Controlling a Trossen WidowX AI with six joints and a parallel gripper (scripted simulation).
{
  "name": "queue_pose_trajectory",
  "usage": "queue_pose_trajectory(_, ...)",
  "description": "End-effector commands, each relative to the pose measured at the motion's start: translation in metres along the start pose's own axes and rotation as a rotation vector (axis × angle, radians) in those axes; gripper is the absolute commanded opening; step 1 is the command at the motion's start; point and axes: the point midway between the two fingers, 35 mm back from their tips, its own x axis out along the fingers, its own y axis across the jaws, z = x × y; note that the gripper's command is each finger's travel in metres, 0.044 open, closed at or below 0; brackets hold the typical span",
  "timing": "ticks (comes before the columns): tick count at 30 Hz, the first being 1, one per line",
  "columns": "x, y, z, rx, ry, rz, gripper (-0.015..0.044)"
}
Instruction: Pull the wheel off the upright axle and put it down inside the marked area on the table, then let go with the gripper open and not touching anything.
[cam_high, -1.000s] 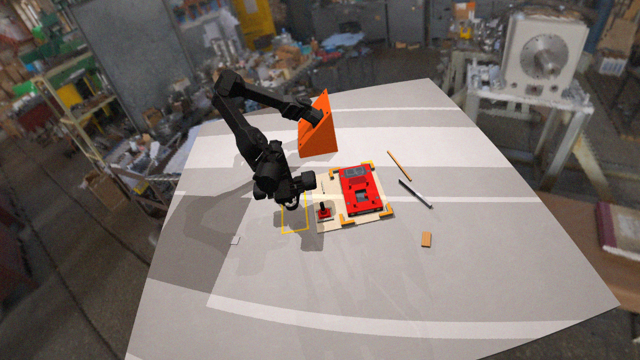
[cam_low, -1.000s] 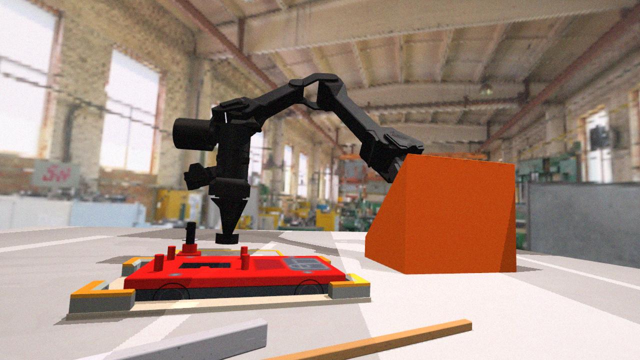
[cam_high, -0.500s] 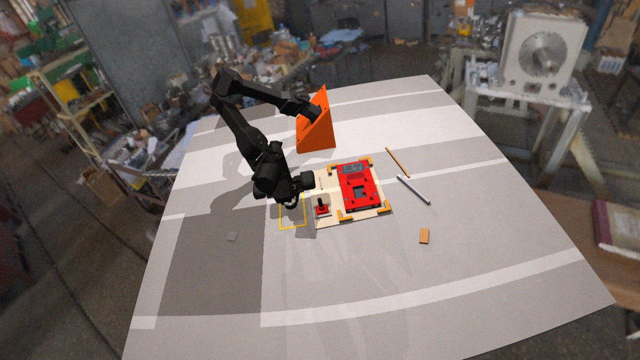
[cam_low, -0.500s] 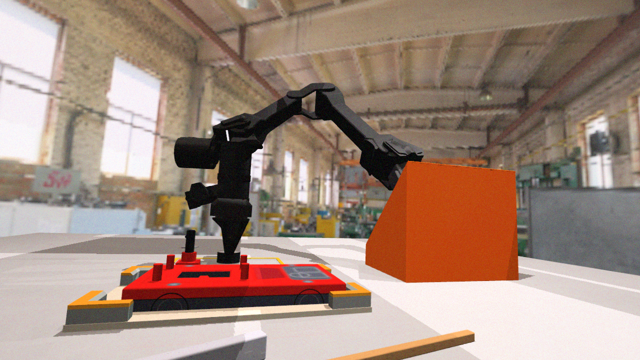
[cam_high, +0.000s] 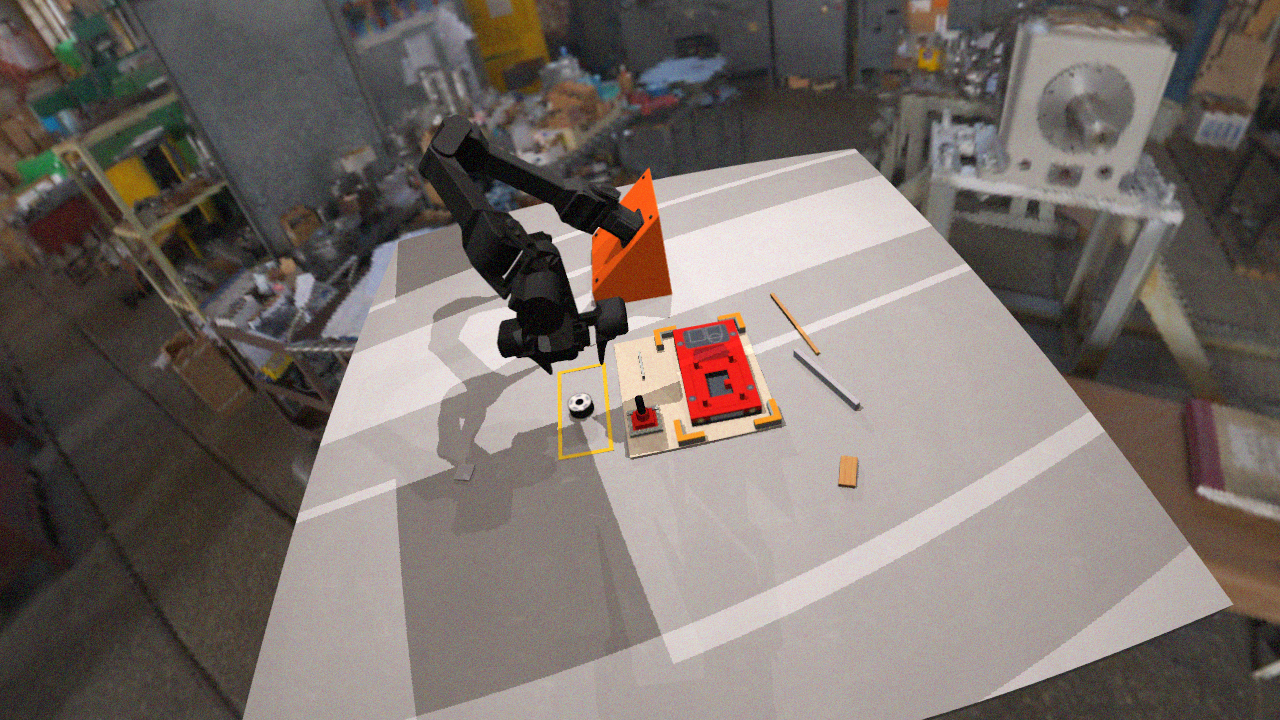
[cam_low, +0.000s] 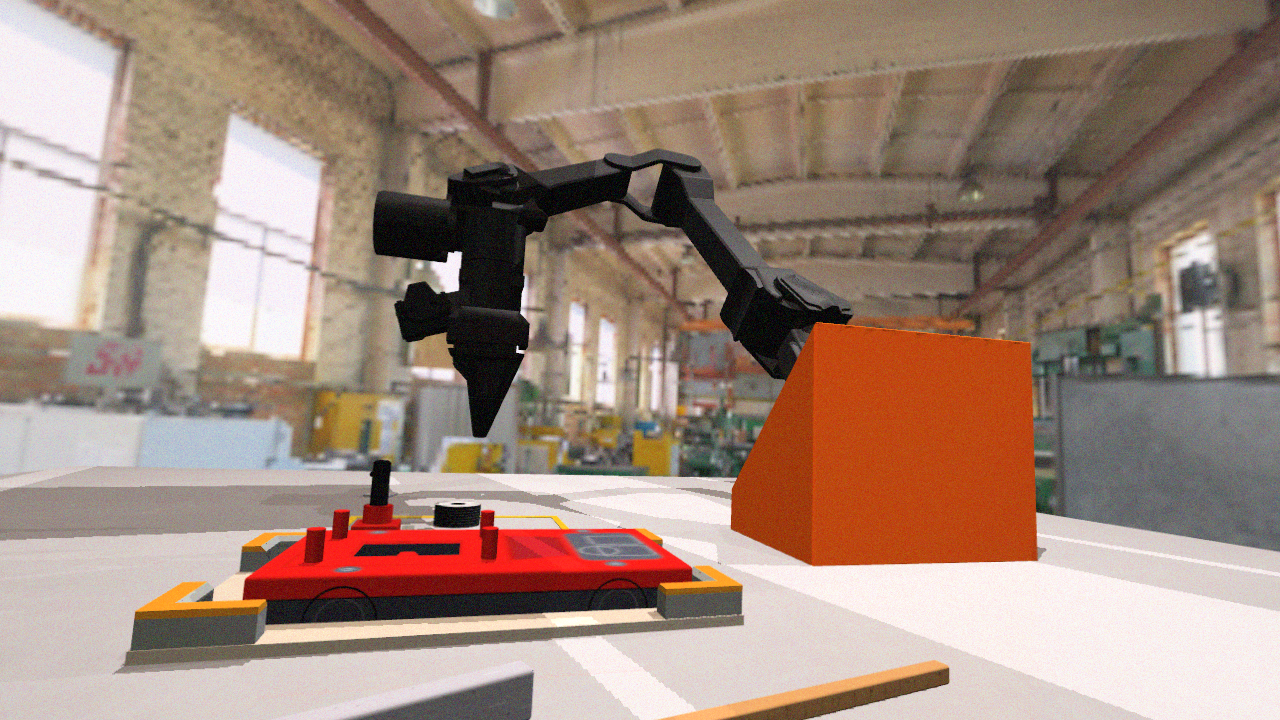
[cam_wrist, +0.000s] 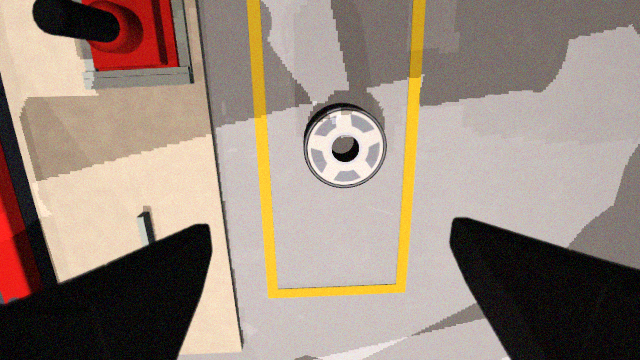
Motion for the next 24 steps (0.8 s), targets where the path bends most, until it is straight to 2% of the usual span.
queue_pose_trajectory(1, -0.021, 0.02, -0.037, -0.02, 0.01, 0.006, 0.044)
queue_pose_trajectory(5, -0.036, 0.029, -0.068, -0.017, 0.012, -0.002, 0.044)
queue_pose_trajectory(24, -0.036, 0.029, -0.068, -0.017, 0.012, -0.002, 0.044)
